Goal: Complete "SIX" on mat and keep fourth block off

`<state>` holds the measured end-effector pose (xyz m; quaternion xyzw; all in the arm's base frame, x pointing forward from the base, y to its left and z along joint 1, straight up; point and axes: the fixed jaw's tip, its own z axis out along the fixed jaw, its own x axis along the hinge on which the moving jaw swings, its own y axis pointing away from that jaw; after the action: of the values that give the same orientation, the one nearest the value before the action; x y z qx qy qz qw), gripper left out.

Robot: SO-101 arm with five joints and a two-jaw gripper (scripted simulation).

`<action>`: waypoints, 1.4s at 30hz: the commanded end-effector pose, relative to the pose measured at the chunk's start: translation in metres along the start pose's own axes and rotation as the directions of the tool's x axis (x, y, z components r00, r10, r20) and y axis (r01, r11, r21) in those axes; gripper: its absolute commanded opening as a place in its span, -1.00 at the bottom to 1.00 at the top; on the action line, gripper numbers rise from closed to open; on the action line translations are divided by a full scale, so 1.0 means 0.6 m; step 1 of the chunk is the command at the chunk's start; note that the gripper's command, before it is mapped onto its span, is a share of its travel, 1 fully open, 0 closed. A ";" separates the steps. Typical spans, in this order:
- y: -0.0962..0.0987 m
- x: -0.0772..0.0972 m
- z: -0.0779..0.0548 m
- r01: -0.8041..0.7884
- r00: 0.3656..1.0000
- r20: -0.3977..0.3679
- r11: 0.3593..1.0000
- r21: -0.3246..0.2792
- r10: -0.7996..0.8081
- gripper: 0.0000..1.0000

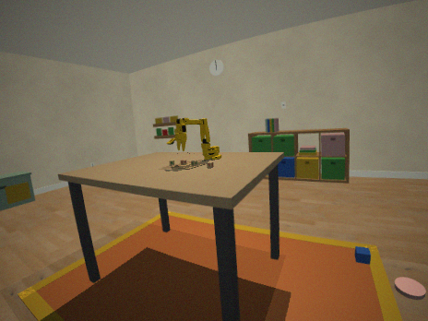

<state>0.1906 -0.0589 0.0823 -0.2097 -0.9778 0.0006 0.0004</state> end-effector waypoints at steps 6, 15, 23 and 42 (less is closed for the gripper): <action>-0.102 -0.066 -0.010 -0.255 0.960 0.114 0.967 -0.010 0.255 -0.36; -0.105 -0.067 -0.010 -0.261 0.959 0.115 0.965 -0.010 0.261 -0.36; -0.105 -0.067 -0.010 -0.261 0.959 0.115 0.965 -0.010 0.261 -0.36; -0.105 -0.068 -0.099 -0.257 0.900 0.357 0.966 -0.027 0.250 -0.36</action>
<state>0.2008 -0.1313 0.1094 -0.3327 -0.9373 0.0282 -0.1002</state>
